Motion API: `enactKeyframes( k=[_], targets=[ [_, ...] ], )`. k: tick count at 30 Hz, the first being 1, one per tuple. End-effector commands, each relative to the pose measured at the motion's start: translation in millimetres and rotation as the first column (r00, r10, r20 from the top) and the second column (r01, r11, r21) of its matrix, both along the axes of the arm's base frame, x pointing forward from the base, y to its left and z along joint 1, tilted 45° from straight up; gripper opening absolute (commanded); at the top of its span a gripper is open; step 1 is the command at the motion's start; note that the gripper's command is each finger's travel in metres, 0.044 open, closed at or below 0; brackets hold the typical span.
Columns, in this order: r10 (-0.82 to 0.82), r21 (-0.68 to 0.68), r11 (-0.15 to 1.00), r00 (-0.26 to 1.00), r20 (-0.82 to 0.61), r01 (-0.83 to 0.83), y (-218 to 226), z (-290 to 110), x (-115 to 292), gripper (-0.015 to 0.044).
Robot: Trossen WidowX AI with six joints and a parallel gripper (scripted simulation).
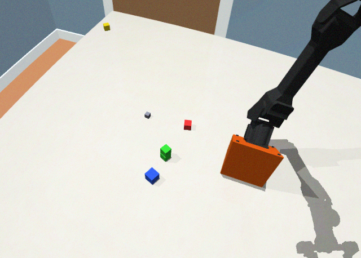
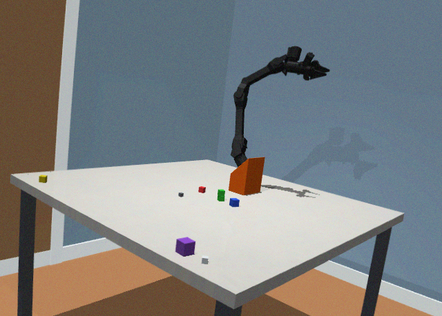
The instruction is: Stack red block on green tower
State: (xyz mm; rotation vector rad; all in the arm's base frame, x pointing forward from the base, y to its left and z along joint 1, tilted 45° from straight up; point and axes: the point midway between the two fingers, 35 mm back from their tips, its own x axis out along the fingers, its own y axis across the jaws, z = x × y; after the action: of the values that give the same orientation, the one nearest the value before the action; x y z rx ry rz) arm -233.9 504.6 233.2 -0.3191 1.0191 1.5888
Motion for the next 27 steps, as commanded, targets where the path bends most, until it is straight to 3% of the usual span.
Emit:
enactKeyframes(
  k=[1, 14, 27],
  targets=[
    [-0.004, -0.001, 1.0, 1.0, 0.003, 0.004, 1, -1, 2, 0.0426],
    [-0.296, -0.095, 0.942, 0.93, 0.22, 0.322, 8, -50, 188, 0.044],
    [-0.5, -0.188, 0.765, 0.752, 0.43, 0.616, -61, -92, 359, 0.044]
  ],
)
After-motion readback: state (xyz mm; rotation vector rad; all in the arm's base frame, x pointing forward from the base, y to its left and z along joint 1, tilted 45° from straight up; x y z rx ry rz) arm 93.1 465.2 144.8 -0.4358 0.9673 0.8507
